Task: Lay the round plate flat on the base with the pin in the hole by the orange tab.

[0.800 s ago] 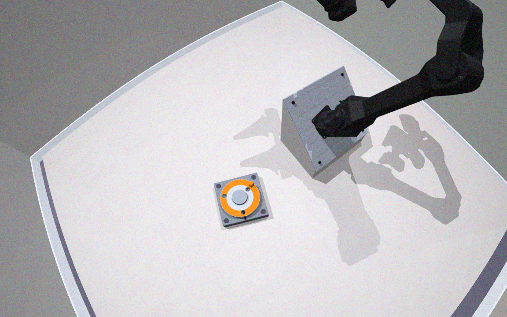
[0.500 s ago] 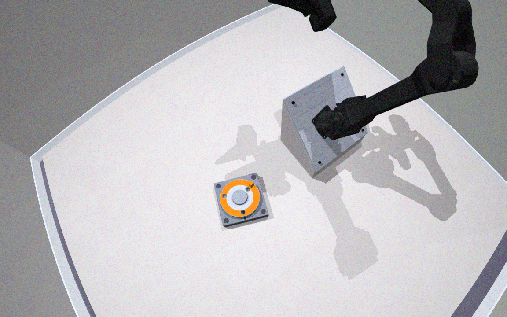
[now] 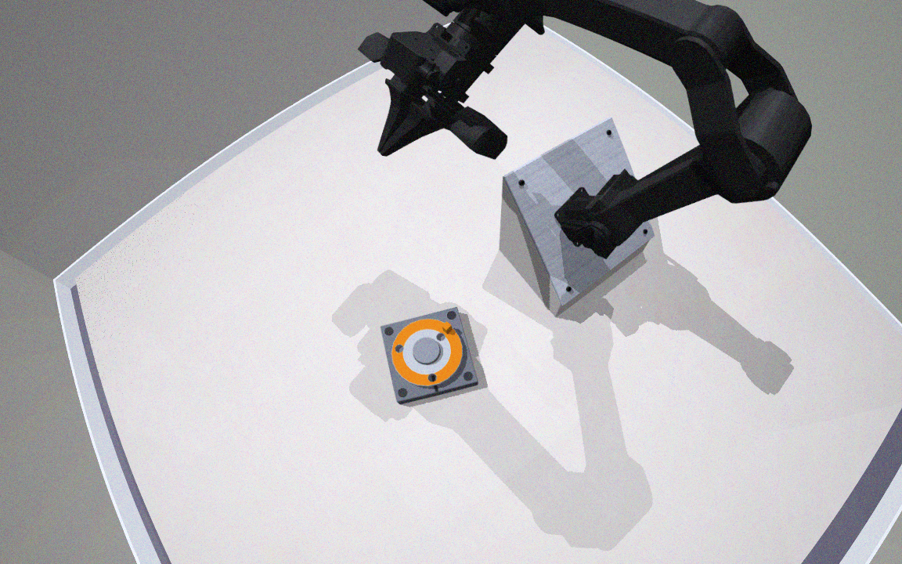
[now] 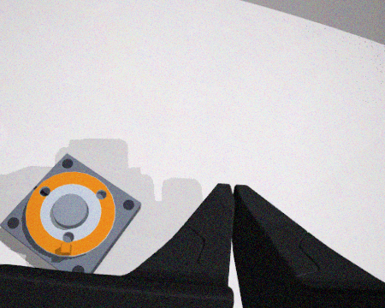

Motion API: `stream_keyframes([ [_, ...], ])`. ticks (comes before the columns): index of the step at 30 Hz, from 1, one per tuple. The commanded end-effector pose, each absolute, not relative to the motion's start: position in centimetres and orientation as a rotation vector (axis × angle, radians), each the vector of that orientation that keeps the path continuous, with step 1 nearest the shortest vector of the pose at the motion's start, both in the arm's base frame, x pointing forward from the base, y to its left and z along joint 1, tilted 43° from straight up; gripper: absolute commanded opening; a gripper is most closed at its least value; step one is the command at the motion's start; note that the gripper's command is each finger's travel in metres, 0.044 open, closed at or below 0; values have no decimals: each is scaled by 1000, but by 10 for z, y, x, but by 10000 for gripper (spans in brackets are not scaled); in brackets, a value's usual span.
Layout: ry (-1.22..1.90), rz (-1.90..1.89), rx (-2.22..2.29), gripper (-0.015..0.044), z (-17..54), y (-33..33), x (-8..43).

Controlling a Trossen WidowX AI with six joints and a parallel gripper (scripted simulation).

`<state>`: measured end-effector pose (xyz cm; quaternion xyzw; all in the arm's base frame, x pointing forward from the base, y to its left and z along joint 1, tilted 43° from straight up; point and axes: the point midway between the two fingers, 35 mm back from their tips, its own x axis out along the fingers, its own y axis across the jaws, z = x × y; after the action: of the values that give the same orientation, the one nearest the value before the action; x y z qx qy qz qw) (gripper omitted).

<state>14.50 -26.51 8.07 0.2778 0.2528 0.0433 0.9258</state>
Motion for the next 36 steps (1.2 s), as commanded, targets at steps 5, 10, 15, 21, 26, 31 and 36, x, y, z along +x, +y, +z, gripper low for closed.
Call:
stream_keyframes([
  [5,805,298,692,0,42,-196,203],
  [10,981,377,718,0,23,-154,223],
  [15,1211,440,711,0,-1,-101,236],
  [21,1365,458,678,0,-15,-63,236],
  [26,1371,458,676,0,-16,-62,236],
  [31,1371,458,675,0,-29,-51,240],
  [36,1370,460,677,0,-49,-34,244],
])
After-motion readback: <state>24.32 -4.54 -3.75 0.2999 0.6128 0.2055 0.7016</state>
